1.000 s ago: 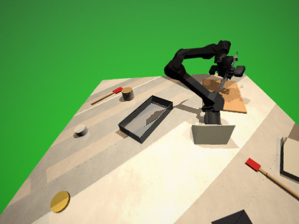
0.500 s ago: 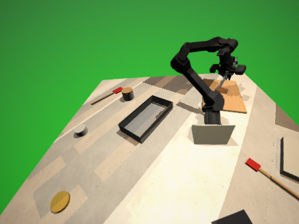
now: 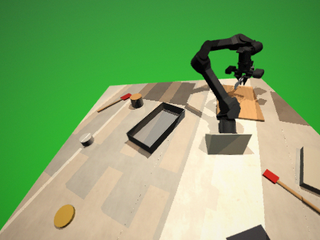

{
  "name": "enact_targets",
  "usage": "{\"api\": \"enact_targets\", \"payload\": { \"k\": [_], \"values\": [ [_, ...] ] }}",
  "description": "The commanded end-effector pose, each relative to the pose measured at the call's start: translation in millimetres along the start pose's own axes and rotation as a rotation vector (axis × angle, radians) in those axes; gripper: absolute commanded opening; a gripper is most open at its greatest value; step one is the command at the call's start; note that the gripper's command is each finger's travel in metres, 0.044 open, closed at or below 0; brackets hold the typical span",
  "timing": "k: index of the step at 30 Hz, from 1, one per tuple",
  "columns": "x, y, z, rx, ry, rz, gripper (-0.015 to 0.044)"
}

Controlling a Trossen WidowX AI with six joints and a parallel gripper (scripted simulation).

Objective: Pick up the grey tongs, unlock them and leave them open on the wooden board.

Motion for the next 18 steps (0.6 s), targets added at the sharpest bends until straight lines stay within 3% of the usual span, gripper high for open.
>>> {"api": "enact_targets", "payload": {
  "k": [1,18],
  "values": [
    [-4.2,-4.7,2.4,-0.002,-0.027,0.031,-0.0150],
    [-9.0,-11.0,5.6,0.021,-0.103,0.118,-0.0150]
  ]
}}
Point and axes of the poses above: the point midway between the two fingers, 35 mm back from their tips, its own x axis out along the fingers, its own z axis across the jaws, y = z × x, the point moved 1 cm from there along -x, back along the fingers, and after that the axes turned 1 degree about x, right-handed, at the moved point
